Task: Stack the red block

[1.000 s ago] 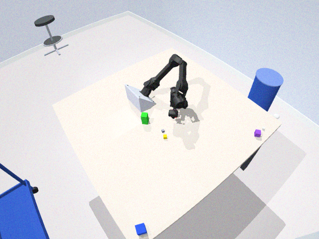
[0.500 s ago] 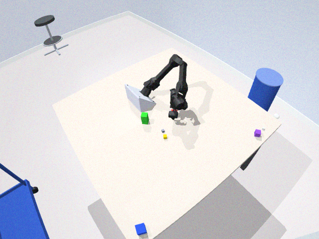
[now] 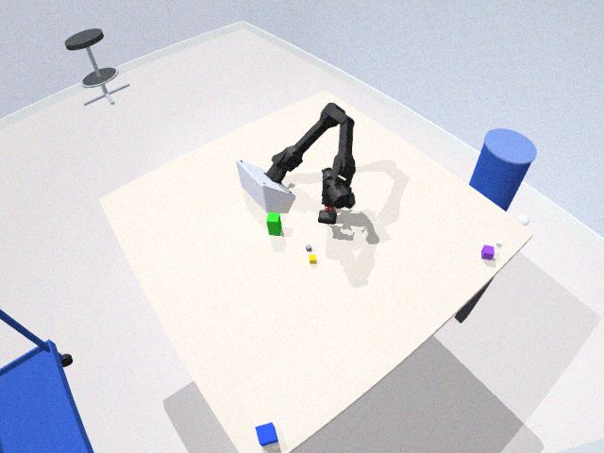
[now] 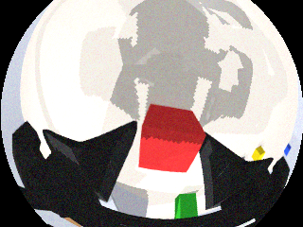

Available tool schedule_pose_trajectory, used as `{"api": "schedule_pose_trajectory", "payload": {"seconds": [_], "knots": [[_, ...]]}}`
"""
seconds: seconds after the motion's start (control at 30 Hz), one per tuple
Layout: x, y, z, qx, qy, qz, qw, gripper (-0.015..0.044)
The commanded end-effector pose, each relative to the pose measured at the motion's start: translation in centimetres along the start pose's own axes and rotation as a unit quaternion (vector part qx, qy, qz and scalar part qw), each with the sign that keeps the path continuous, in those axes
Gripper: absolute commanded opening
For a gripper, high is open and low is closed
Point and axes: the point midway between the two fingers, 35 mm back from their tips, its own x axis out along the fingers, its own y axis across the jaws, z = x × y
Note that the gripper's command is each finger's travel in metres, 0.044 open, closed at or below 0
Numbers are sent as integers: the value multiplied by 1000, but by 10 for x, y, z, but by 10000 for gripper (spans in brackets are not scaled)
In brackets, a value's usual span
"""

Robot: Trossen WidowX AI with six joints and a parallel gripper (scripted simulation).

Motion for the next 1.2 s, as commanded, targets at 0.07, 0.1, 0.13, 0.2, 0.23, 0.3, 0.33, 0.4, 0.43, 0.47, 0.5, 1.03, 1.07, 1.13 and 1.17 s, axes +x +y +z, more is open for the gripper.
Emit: {"api": "schedule_pose_trajectory", "payload": {"seconds": [0.07, 0.1, 0.13, 0.2, 0.23, 0.3, 0.33, 0.4, 0.43, 0.47, 0.5, 1.03, 1.07, 1.13, 1.17], "knots": [[0, 1, 0, 3, -1, 3, 1000, 171], [0, 1, 0, 3, -1, 3, 1000, 164], [0, 1, 0, 3, -1, 3, 1000, 157], [0, 1, 0, 3, -1, 3, 1000, 144], [0, 1, 0, 3, -1, 3, 1000, 138], [0, 1, 0, 3, -1, 3, 1000, 124], [0, 1, 0, 3, -1, 3, 1000, 98], [-5, 1, 0, 3, -1, 2, 1000, 45], [-8, 0, 0, 3, -1, 2, 1000, 19], [-12, 0, 0, 3, -1, 2, 1000, 0], [-16, 0, 0, 3, 0, 2, 1000, 0], [-90, -1, -1, 4, 1, 2, 1000, 0], [-95, -1, -1, 4, 1, 2, 1000, 0], [-103, -1, -1, 4, 1, 1, 1000, 0], [-107, -1, -1, 4, 1, 1, 1000, 0]]}}
